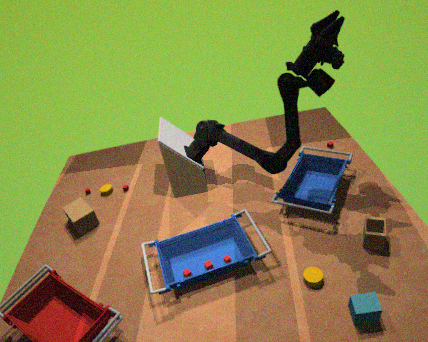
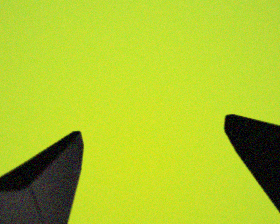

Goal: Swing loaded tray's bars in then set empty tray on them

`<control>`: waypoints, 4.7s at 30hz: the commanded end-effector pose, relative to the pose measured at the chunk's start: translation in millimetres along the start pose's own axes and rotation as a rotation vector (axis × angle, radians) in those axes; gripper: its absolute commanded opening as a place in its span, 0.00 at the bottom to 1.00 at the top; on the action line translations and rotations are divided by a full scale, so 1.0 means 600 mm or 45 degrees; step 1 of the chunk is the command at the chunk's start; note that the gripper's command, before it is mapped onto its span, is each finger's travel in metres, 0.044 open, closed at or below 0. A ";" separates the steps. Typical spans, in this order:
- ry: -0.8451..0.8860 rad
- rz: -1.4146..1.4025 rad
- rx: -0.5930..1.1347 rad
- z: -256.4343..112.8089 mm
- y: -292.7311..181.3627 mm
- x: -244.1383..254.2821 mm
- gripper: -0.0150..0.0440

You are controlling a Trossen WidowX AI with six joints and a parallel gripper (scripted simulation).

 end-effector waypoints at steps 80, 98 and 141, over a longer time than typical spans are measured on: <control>2.625 1.480 2.279 -0.363 -0.192 0.611 0.39; 3.416 1.211 2.463 -0.496 -0.042 0.622 0.39; 3.415 1.210 2.463 -0.567 -0.074 0.654 0.39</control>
Point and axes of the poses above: the point midway between the two fingers, 35 mm back from their tips, its own z axis out along the fingers, its own x axis across the jaws, y = z × x, the point moved 8 cm from there along -z, back along the fingers, and after that the axes turned 4 degrees about z, right-handed, at the moved point
